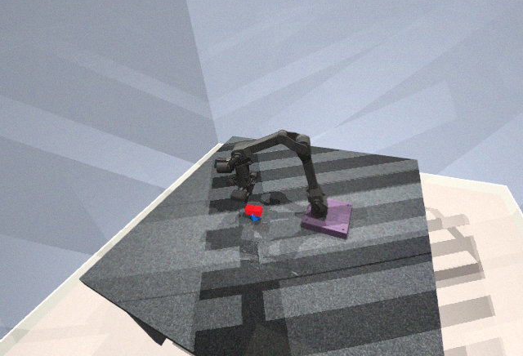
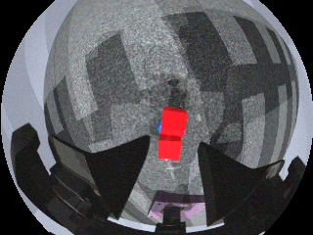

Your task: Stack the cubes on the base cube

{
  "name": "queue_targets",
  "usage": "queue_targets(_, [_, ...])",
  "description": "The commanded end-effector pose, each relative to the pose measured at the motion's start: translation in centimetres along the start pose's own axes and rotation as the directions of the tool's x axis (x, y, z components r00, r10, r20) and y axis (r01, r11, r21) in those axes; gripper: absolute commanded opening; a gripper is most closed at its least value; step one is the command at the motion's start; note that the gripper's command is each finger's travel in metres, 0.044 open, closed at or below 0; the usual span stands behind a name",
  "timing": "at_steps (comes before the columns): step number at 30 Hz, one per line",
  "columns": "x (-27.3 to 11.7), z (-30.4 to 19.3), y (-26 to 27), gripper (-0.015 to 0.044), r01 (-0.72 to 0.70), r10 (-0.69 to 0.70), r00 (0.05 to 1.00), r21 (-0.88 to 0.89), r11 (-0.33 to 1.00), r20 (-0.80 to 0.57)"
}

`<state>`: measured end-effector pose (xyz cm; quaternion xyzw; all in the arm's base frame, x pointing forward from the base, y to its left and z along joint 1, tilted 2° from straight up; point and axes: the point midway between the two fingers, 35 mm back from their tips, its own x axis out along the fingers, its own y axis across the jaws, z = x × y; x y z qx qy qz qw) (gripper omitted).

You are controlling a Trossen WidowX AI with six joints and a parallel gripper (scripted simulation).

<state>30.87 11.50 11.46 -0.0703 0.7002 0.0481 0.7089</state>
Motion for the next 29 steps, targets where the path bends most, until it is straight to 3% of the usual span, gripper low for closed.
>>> queue_targets(1, [-0.5, 0.0, 0.0, 0.0284, 0.0, 0.0, 1.0, 0.001, 1.0, 0.001])
queue_targets(6, [-0.3, -0.3, 0.9, 0.04, -0.001, 0.001, 1.0, 0.0, 1.0, -0.003])
queue_targets(15, [-0.7, -6.0, 11.8, 0.04, -0.01, 0.01, 1.0, 0.0, 1.0, -0.008])
queue_targets(29, [-0.7, -6.2, 12.0, 0.04, -0.011, 0.011, 1.0, 0.0, 1.0, -0.008])
